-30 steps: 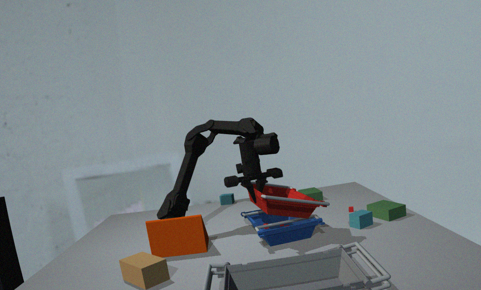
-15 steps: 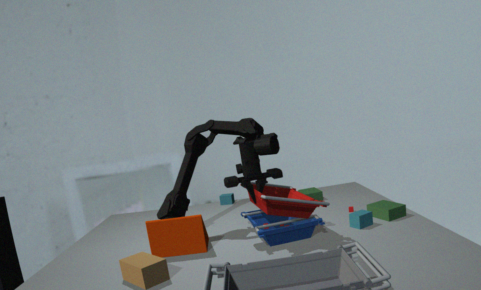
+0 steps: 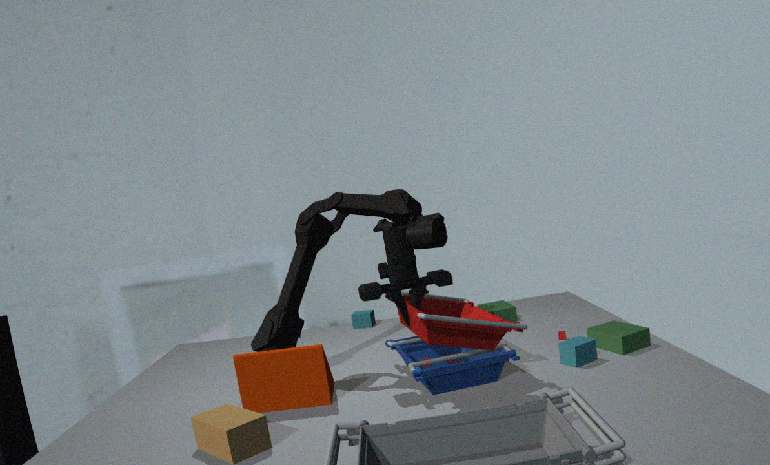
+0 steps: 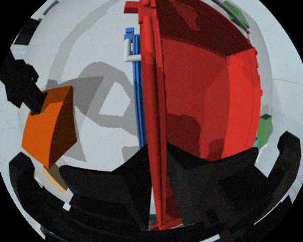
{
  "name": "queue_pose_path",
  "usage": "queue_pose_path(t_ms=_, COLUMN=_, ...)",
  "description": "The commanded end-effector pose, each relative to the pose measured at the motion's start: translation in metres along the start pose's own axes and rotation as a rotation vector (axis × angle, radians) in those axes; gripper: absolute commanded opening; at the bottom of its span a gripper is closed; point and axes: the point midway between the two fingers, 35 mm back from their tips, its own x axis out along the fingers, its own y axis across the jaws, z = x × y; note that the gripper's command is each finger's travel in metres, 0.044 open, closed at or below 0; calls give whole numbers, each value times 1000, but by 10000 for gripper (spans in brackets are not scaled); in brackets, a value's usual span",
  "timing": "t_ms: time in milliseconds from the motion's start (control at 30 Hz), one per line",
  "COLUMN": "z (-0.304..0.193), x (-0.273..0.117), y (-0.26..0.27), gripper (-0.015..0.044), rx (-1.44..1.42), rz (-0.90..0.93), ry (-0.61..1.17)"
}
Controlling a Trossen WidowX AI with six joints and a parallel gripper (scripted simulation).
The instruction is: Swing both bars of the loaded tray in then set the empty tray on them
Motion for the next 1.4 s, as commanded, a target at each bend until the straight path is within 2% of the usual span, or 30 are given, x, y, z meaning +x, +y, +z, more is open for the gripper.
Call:
queue_pose_path(t_ms=0, z=3, x=5, y=3, gripper=0, rx=10, rz=19, ry=-9)
queue_pose_path(t_ms=700, z=0, x=0, y=0, gripper=0, rx=0, rz=1, ry=0)
queue_pose_path(t_ms=1367, z=4, x=13, y=6, gripper=0, rx=10, rz=19, ry=-10)
